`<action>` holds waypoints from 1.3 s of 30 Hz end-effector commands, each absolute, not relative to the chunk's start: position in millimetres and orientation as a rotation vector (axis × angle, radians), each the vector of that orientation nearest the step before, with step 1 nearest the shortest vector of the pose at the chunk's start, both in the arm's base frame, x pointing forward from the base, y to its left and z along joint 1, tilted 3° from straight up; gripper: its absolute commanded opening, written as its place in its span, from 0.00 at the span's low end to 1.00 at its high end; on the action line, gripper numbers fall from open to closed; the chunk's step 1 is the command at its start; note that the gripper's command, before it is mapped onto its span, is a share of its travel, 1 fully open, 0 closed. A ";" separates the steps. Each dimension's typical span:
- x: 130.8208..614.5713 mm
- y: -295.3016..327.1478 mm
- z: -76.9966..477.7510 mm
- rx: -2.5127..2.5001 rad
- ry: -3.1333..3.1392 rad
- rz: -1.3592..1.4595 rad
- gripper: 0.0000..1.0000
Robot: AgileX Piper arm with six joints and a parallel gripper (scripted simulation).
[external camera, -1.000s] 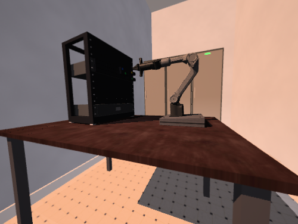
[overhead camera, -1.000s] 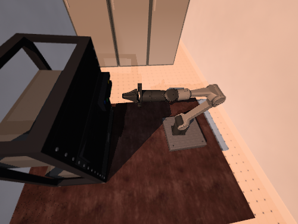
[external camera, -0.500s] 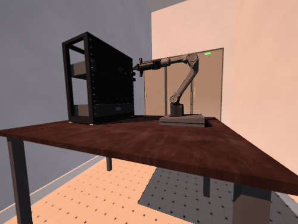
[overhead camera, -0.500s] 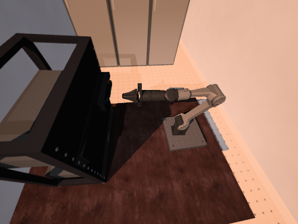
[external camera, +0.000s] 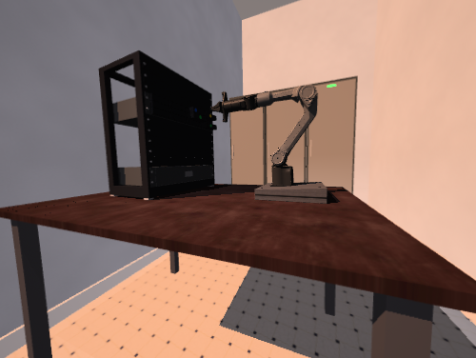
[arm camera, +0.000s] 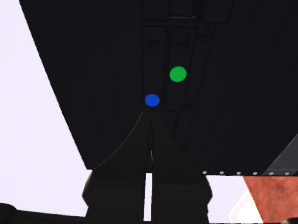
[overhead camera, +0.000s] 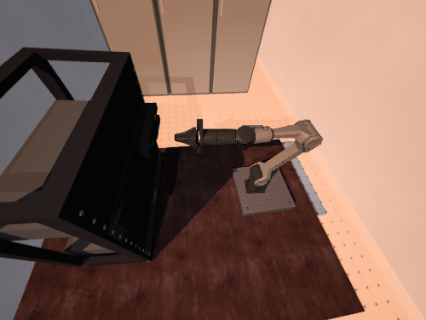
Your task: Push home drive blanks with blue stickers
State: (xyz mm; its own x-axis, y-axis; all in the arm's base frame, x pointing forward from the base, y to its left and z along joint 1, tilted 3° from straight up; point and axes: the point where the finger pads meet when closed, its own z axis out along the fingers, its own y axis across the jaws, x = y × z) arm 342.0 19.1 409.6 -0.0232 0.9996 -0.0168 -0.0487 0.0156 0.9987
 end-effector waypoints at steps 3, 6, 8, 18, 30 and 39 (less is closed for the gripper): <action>343.5 19.3 410.3 1.153 1.198 1.234 0.00; 346.4 19.4 410.4 1.153 1.198 1.234 0.00; 349.6 19.5 410.6 1.153 1.198 1.234 0.00; 371.8 19.9 411.6 1.153 1.198 1.234 0.00; 408.9 20.8 413.3 1.153 1.198 1.234 0.00; 409.3 20.8 413.3 1.153 1.198 1.234 0.00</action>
